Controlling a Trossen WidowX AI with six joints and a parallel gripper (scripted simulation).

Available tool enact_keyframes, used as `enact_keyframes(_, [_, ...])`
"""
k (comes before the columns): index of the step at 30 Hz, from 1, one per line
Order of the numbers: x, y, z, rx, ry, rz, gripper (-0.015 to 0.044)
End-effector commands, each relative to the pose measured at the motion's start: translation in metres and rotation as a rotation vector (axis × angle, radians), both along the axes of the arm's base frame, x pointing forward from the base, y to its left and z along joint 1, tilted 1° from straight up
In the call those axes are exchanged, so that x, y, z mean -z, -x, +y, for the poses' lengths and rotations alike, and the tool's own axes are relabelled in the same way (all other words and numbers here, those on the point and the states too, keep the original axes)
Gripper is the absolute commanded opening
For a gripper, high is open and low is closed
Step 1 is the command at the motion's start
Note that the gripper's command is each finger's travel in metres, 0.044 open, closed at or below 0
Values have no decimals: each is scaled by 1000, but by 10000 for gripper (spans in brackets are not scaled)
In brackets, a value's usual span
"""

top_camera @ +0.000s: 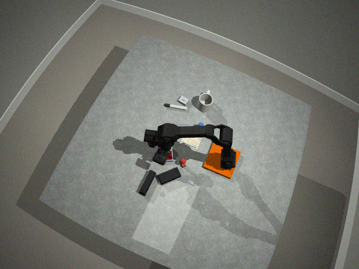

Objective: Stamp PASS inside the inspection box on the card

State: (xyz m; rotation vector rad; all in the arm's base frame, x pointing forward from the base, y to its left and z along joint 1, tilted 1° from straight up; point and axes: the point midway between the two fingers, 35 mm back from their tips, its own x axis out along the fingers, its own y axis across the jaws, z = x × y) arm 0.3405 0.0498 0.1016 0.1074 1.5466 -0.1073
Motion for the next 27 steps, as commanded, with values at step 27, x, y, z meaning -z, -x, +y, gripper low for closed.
enact_keyframes(27, [-15, 82, -100, 257, 6, 2, 0])
